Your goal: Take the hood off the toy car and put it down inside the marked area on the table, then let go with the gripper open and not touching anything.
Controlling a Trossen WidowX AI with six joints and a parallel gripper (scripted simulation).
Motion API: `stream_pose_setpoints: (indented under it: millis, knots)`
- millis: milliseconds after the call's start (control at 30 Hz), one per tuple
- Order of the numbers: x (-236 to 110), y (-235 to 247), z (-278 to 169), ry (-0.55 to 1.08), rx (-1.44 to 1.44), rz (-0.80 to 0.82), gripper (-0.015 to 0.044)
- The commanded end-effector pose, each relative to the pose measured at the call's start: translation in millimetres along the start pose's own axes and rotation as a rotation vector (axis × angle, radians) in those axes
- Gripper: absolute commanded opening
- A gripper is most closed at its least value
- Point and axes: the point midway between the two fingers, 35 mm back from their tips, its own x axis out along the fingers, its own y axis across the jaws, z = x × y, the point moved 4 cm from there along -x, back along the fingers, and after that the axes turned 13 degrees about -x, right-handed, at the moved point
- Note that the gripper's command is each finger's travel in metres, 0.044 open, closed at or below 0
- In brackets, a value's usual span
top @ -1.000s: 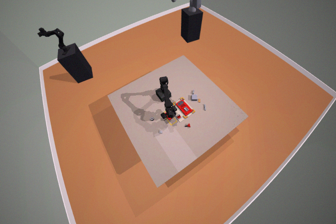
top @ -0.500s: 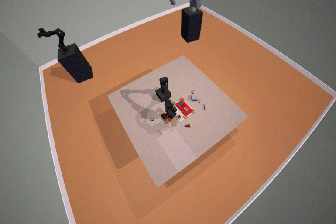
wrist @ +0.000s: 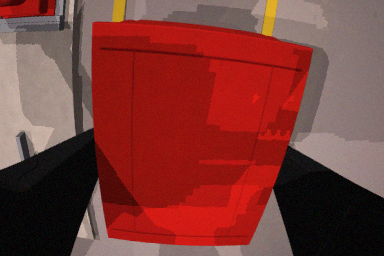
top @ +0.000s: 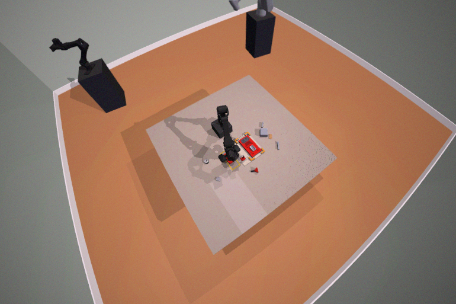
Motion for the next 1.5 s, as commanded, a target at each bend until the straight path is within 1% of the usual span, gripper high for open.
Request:
stream_pose_setpoints:
  millis: [0, 1467]
  knots:
    - [6, 2, -1, 0.004, -0.003, 0.01, 0.0]
    - [26, 2, -2, 0.004, -0.003, 0.01, 0.0]
